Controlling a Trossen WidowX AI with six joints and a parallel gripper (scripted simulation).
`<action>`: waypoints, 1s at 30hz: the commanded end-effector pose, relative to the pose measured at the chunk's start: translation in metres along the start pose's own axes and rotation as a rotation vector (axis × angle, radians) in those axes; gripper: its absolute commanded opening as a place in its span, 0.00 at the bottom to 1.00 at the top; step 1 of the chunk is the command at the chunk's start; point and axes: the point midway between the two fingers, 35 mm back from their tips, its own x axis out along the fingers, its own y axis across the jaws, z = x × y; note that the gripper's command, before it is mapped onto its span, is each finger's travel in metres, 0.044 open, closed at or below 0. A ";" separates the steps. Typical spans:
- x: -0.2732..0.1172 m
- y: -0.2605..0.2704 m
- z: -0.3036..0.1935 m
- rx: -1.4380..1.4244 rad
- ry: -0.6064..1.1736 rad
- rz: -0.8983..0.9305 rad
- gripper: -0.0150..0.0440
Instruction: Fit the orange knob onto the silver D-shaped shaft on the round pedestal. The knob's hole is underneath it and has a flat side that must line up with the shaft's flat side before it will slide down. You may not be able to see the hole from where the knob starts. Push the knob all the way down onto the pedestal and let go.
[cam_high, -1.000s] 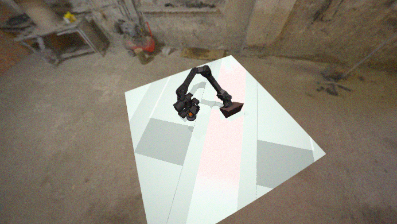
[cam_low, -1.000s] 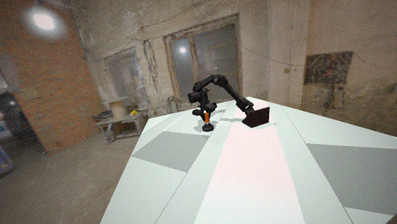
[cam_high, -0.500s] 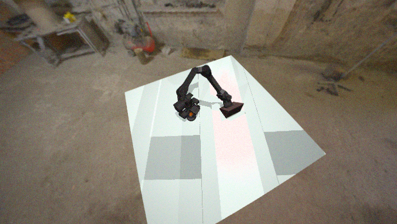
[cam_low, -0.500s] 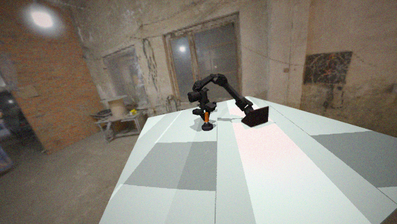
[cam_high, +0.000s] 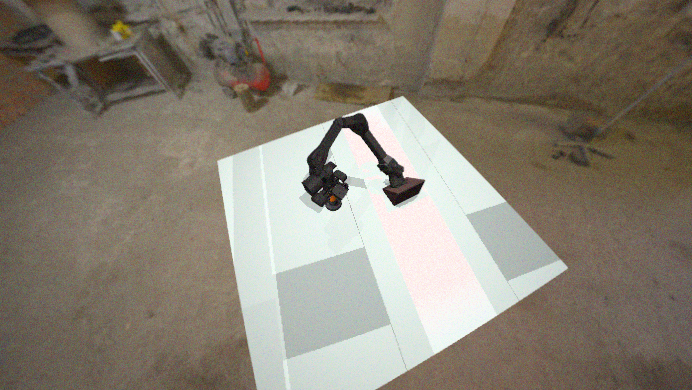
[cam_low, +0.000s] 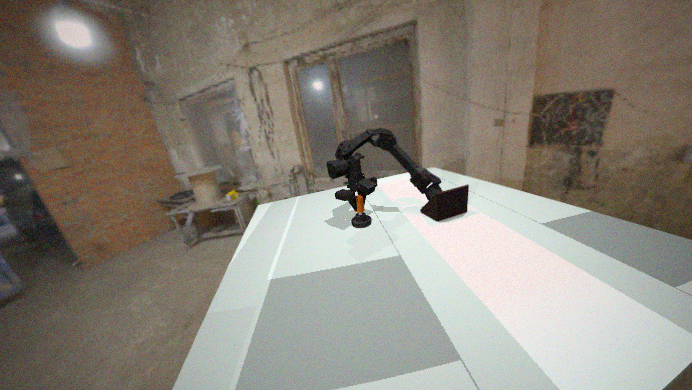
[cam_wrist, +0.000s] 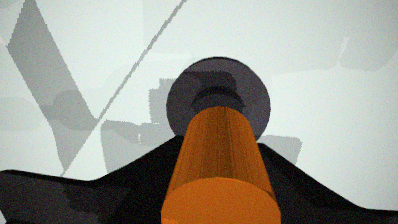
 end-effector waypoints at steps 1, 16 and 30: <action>0.000 0.000 0.000 -0.004 0.001 -0.001 0.25; -0.004 0.002 0.001 -0.012 0.001 0.000 0.25; -0.001 -0.001 0.001 -0.213 0.001 0.000 0.25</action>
